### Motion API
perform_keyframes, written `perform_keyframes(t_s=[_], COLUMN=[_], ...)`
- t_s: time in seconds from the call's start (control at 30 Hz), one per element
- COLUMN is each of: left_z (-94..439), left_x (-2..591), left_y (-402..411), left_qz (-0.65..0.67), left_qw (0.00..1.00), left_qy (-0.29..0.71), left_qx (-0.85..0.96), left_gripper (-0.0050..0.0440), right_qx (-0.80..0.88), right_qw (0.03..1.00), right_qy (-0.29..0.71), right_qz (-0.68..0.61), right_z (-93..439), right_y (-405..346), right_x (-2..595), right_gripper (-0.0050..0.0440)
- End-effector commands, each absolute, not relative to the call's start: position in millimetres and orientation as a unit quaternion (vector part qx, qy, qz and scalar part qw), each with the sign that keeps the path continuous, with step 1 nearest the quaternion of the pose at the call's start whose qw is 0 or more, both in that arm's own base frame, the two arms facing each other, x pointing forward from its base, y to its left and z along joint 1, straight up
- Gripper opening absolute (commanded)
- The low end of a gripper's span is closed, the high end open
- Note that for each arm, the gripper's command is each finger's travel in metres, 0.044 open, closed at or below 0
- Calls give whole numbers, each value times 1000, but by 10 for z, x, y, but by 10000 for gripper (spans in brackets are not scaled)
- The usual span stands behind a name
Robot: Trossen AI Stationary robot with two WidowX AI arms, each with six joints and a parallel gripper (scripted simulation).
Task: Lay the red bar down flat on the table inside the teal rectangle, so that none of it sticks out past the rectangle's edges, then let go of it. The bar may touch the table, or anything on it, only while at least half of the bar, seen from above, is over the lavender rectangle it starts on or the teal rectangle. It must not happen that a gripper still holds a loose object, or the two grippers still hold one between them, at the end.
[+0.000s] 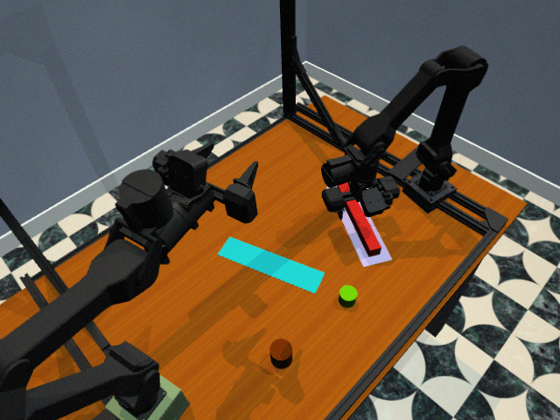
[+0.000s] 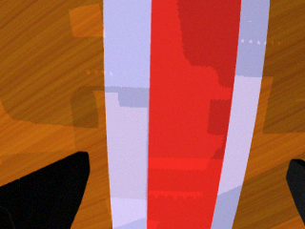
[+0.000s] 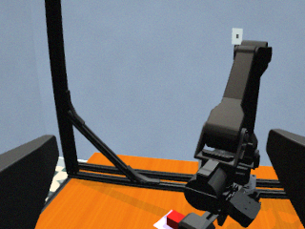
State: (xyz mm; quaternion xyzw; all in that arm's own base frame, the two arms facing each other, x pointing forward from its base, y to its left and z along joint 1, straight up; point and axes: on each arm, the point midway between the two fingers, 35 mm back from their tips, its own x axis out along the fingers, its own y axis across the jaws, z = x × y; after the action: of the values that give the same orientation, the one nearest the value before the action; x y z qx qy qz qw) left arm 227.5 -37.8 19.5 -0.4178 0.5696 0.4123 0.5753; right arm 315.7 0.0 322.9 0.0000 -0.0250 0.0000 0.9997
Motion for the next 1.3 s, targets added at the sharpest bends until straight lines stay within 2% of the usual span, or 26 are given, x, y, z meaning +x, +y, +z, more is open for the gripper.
perform_keyframes(t_s=[0.0,0.3,0.4,0.47,0.7,1.2,1.27], left_z=[123,0,0,0,0,0,68], left_x=[2251,2245,2245,2245,2245,2245,2253], left_y=[-378,-377,-377,-377,-377,-377,-378], left_qz=[416,416,416,416,416,416,416], left_qw=[572,572,572,572,572,572,572], left_qy=[572,572,572,572,572,572,572], left_qx=[-416,-416,-416,-416,-416,-416,-416], left_gripper=[440,440,368,368,200,120,72], right_qx=[0,0,0,0,0,0,0], right_qw=[1000,1000,1000,1000,1000,1000,1000], right_qy=[-25,-25,-25,-25,-25,-25,-25], right_qz=[0,0,0,0,0,0,0], right_z=[3229,3229,3229,3229,3229,3229,3229], right_y=[0,0,0,0,0,0,0], right_x=[3157,3157,3157,3157,3157,3157,3157], right_gripper=[440,440,440,440,440,440,440])
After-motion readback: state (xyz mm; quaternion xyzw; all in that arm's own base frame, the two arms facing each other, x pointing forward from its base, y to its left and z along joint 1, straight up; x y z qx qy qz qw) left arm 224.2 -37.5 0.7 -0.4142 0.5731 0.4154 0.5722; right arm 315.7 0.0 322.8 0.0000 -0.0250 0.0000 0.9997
